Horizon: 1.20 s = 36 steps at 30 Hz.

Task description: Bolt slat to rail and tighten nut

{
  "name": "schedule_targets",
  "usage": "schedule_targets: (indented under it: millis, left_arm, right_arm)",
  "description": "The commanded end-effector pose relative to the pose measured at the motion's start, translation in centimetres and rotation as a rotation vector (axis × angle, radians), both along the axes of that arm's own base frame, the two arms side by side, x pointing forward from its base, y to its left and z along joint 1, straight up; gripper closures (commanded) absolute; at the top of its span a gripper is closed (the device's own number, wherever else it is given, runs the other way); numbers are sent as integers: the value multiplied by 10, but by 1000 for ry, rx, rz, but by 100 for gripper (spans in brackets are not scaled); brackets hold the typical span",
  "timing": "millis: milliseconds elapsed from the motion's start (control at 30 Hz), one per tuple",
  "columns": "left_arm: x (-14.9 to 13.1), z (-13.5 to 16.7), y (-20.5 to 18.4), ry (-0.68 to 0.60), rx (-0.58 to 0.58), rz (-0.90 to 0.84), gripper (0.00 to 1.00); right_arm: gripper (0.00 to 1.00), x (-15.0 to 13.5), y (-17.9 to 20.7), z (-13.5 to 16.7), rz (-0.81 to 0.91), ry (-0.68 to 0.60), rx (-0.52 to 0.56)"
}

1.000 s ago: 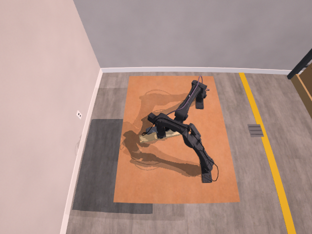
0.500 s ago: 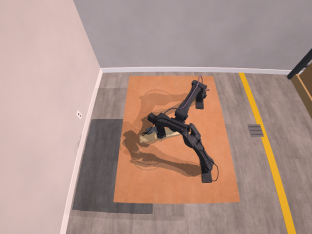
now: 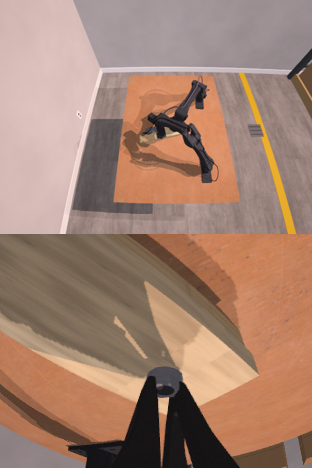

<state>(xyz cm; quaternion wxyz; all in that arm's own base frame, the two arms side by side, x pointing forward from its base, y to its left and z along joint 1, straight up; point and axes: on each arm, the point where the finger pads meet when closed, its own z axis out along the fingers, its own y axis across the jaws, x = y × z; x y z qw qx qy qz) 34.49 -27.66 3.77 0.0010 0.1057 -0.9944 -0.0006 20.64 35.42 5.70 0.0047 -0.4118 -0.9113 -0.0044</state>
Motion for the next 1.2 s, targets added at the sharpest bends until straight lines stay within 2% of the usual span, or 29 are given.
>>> schedule_targets:
  millis: [0, 767, 833, 1167]
  left_arm:
    - [2, 6, -1, -12, -9, 0, 28]
    - [2, 6, -1, -12, -9, 0, 28]
    - [2, 6, -1, -12, -9, 0, 28]
    - [2, 6, -1, -12, -9, 0, 28]
  right_arm:
    - [88, 3, -5, 4, -38, -11, -1]
    - [88, 3, -5, 4, -37, -11, -1]
    - [66, 1, 2, 5, -24, -7, 12]
    - [66, 1, 2, 5, -24, -7, 12]
